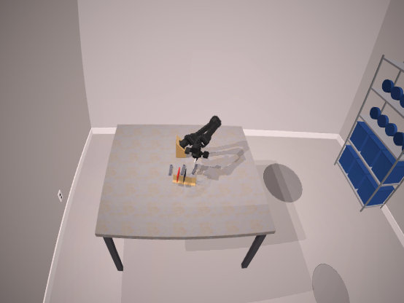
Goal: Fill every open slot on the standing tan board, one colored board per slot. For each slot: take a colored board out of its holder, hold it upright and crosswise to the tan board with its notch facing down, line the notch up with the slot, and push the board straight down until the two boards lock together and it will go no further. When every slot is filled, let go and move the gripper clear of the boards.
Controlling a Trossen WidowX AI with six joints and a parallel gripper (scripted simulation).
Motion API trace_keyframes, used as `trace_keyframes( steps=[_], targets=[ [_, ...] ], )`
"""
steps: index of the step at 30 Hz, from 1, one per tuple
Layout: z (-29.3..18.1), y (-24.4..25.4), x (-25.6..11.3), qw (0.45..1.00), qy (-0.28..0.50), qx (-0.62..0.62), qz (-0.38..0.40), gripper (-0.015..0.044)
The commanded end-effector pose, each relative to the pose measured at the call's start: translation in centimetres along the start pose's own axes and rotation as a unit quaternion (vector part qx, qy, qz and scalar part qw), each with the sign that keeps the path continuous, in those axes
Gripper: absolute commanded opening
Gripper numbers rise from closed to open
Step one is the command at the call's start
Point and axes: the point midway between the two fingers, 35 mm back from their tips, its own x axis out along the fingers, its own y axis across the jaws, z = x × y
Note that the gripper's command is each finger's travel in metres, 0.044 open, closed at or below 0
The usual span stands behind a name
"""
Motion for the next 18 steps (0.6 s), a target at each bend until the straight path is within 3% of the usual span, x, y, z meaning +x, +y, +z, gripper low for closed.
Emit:
trace_keyframes(
  steps=[1,18],
  targets=[
    [0.1,-0.1,-0.8,1.0,0.0,0.0,-0.001,0.0],
    [0.1,-0.1,-4.9,1.0,0.001,0.0,-0.002,0.0]
  ],
)
